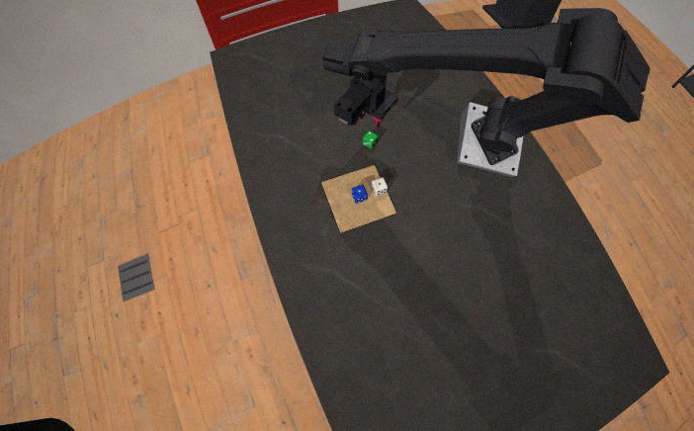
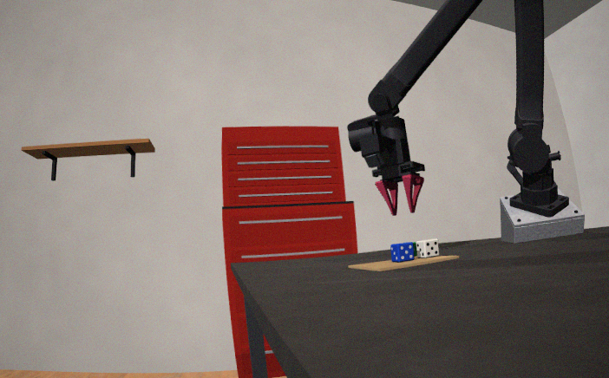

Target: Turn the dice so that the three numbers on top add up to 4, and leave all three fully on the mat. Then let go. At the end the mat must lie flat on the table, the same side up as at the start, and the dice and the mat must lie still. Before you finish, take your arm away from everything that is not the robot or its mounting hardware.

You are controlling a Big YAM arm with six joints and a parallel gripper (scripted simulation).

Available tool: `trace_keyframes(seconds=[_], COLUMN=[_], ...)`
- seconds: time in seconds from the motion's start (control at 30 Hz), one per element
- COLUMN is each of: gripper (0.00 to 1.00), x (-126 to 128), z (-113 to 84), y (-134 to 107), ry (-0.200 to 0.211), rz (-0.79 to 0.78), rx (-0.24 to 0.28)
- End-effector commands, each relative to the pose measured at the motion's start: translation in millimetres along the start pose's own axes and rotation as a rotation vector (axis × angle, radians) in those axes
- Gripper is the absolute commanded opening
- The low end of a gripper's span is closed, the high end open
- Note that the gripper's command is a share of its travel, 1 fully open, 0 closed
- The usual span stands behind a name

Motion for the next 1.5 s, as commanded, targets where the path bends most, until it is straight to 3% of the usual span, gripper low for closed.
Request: trace_keyframes(seconds=[0.0, 0.93, 0.97, 1.07, 1.47], gripper=[0.45, 0.45, 0.45, 0.45, 0.45], x=[0, -1, -1, 0, 0], z=[2.3, 8.9, 4.7, 13.7, 28.3], y=[1, 1, 0, 2, -1], ry=[-0.002, 0.001, -0.012, 0.004, -0.001], rz=[-0.011, 0.004, 0.0, -0.002, 0.008], rx=[-0.006, -0.007, -0.007, -0.006, -0.007])
Point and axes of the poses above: the point where the finger pads meet when closed, its own z axis out along the fingers, its own x axis across the jaws, y = z × x, the point moved 3 cm from there along -z, back along the fingers, and after that the axes turned 15 degrees about -z, right-handed, at the moved point
